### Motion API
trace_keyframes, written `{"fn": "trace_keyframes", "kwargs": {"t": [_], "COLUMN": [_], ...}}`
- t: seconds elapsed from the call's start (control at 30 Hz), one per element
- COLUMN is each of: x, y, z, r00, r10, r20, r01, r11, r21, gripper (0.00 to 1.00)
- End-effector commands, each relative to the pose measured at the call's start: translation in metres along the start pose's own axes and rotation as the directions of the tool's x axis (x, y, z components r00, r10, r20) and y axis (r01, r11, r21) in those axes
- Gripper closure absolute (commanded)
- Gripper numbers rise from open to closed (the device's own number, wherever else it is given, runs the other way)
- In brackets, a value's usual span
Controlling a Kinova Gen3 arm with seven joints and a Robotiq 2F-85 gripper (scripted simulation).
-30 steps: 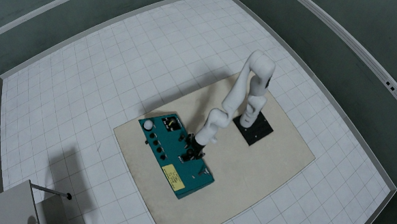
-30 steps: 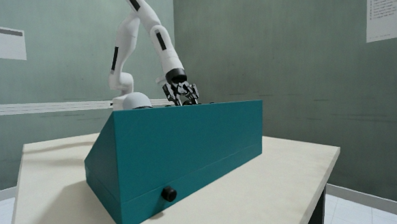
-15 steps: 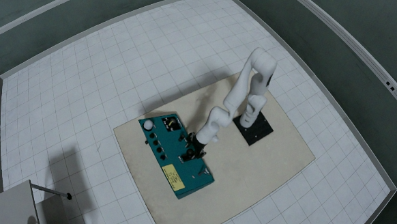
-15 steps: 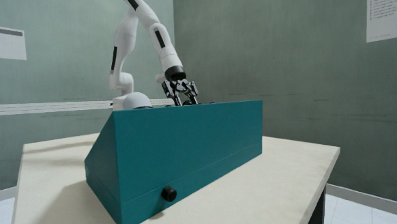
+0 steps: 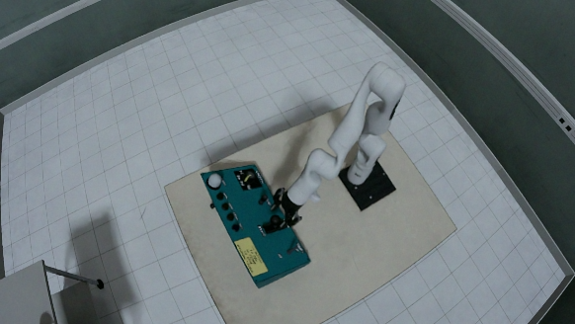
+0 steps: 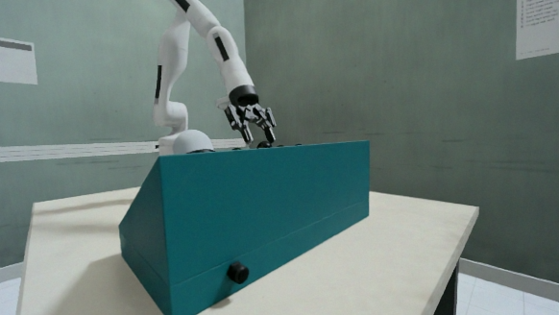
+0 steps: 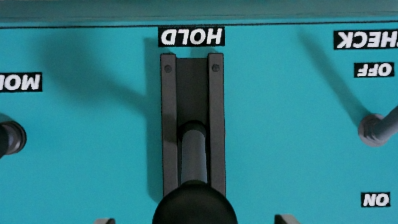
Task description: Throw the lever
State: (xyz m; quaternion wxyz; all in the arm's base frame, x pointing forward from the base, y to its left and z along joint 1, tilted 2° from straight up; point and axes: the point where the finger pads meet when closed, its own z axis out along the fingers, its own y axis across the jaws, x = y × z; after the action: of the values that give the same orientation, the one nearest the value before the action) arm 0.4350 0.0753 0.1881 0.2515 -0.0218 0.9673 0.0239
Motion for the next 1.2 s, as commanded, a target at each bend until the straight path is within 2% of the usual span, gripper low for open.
{"fn": "trace_keyframes", "kwargs": {"t": [0.0,0.7,1.17], "x": [-0.001,-0.001,-0.001], "y": [0.000,0.000,0.000], "z": [-0.009,-0.046,-0.059], "r00": [1.000,1.000,1.000], "r10": [0.000,0.000,0.000], "r20": [0.000,0.000,0.000], "r01": [0.000,0.000,0.000], "r11": [1.000,1.000,1.000], "r21": [-0.002,-0.002,-0.002], "gripper": [0.23,0.23,0.23]}}
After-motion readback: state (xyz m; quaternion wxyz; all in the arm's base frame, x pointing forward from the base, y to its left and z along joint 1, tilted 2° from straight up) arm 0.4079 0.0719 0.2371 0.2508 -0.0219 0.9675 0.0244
